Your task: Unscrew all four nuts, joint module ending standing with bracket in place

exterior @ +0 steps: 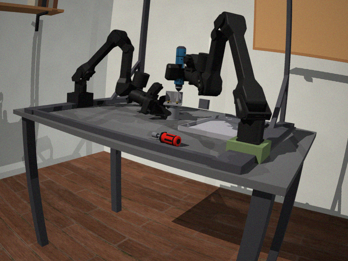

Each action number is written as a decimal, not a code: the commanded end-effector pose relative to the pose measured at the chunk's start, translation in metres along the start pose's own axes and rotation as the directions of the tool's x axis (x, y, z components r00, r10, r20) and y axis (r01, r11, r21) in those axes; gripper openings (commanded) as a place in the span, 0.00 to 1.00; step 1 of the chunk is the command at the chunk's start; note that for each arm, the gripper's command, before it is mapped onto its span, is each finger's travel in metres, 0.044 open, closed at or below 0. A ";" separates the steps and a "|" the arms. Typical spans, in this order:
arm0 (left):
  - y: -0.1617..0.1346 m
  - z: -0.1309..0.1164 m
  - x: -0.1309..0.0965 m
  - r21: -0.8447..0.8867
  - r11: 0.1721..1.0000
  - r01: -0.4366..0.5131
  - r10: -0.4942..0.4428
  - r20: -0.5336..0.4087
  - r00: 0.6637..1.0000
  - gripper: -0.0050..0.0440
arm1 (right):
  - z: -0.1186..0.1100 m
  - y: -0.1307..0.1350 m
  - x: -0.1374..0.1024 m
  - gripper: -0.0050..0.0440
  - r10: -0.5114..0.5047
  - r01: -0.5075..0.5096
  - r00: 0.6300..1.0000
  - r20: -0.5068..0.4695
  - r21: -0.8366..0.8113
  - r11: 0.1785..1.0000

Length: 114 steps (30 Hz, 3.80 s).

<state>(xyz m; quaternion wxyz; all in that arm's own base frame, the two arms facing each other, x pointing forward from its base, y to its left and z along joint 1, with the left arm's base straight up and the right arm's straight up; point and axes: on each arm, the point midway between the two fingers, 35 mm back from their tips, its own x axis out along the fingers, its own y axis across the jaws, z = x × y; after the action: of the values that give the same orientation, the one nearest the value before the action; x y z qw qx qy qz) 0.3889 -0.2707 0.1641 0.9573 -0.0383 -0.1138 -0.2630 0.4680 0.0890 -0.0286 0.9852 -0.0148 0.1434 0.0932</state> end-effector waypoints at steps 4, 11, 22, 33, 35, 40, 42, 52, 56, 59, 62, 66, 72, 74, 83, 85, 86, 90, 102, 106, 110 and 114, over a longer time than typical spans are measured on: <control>0.000 -0.029 -0.005 0.008 1.000 0.000 0.001 -0.081 0.997 0.43 | 0.016 0.000 0.001 0.59 0.000 0.000 0.999 0.038 0.003 1.000; 0.000 -0.029 -0.005 0.008 1.000 0.001 0.000 -0.081 0.997 0.43 | 0.016 0.000 0.001 0.59 0.000 0.000 0.999 0.038 0.003 1.000; 0.000 -0.025 -0.005 0.008 1.000 0.001 0.000 -0.078 0.997 0.43 | 0.016 0.000 0.001 0.59 0.000 0.000 0.999 0.038 0.003 1.000; 0.000 -0.016 -0.002 0.008 1.000 0.001 0.000 -0.078 0.997 0.43 | 0.016 0.000 0.001 0.59 0.000 0.000 0.999 0.038 0.003 1.000; 0.000 -0.013 -0.002 0.008 1.000 0.001 0.000 -0.078 0.997 0.43 | 0.016 0.000 0.001 0.59 0.000 0.000 0.999 0.038 0.003 1.000; 0.000 0.000 0.001 0.006 1.000 0.000 0.000 -0.066 0.998 0.43 | 0.016 0.000 0.001 0.59 0.000 0.000 0.999 0.038 0.003 1.000; -0.001 0.004 0.001 0.006 1.000 0.000 0.000 -0.064 0.998 0.43 | 0.016 0.000 0.001 0.59 0.000 0.000 0.999 0.038 0.003 1.000; -0.001 0.011 0.003 0.007 1.000 0.001 0.000 -0.075 0.997 0.43 | 0.016 0.000 0.001 0.59 0.000 0.000 0.999 0.038 0.003 1.000; -0.001 0.009 0.003 0.008 1.000 0.001 0.000 -0.080 0.997 0.43 | 0.016 0.000 0.001 0.59 0.000 0.000 0.999 0.038 0.003 1.000; 0.000 0.009 0.003 0.008 1.000 0.001 0.000 -0.080 0.997 0.43 | 0.016 0.000 0.001 0.59 0.000 0.000 0.999 0.038 0.003 1.000; 0.000 0.009 0.003 0.008 1.000 0.001 0.000 -0.080 0.997 0.43 | 0.016 0.000 0.001 0.59 0.000 0.000 0.999 0.038 0.003 1.000; 0.000 0.009 0.004 0.008 1.000 0.001 0.000 -0.078 0.997 0.43 | 0.016 0.000 0.001 0.59 0.000 0.000 0.999 0.038 0.003 1.000; 0.001 0.009 0.005 0.008 1.000 0.001 0.000 -0.078 0.997 0.43 | 0.016 0.000 0.001 0.59 0.000 0.000 0.999 0.038 0.003 1.000; 0.001 0.008 0.005 0.008 1.000 0.001 0.000 -0.079 0.997 0.43 | 0.016 0.000 0.001 0.59 0.000 0.000 0.999 0.038 0.003 1.000; 0.001 0.017 0.007 0.006 1.000 0.000 0.000 -0.066 0.998 0.43 | 0.016 0.000 0.001 0.59 0.000 0.000 0.999 0.038 0.003 1.000; 0.001 0.017 0.007 0.006 1.000 0.000 0.000 -0.066 0.998 0.43 | 0.016 0.000 0.001 0.59 0.000 0.000 0.999 0.038 0.003 1.000; 0.001 0.018 0.008 0.006 1.000 0.000 0.000 -0.066 0.998 0.43 | 0.016 0.000 0.001 0.59 0.000 0.000 0.999 0.038 0.003 1.000; 0.001 0.022 0.009 0.006 1.000 0.000 0.000 -0.066 0.998 0.43 | 0.016 0.000 0.001 0.59 0.000 0.000 0.999 0.038 0.003 1.000; 0.000 0.036 0.014 0.007 1.000 0.000 0.000 -0.066 0.998 0.43 | 0.016 0.000 0.001 0.59 0.000 0.000 0.999 0.038 0.003 1.000; 0.001 0.043 0.016 0.007 1.000 0.000 0.000 -0.066 0.998 0.43 | 0.016 0.000 0.001 0.59 0.000 0.000 0.999 0.038 0.003 1.000; 0.001 0.051 0.018 0.007 1.000 0.000 0.001 -0.066 0.998 0.43 | 0.016 0.000 0.001 0.59 0.000 0.000 0.999 0.038 0.003 1.000; 0.000 0.045 0.017 0.010 1.000 0.000 0.001 -0.089 0.996 0.43 | 0.016 0.000 0.001 0.59 0.000 0.000 0.999 0.038 0.003 1.000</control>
<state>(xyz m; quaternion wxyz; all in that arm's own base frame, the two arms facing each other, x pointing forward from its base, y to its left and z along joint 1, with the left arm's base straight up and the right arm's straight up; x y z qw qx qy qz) 0.3924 -0.2739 0.1770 0.9631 -0.0094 -0.0374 -0.2663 0.4681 0.0888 -0.0286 0.9852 -0.0148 0.1433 0.0925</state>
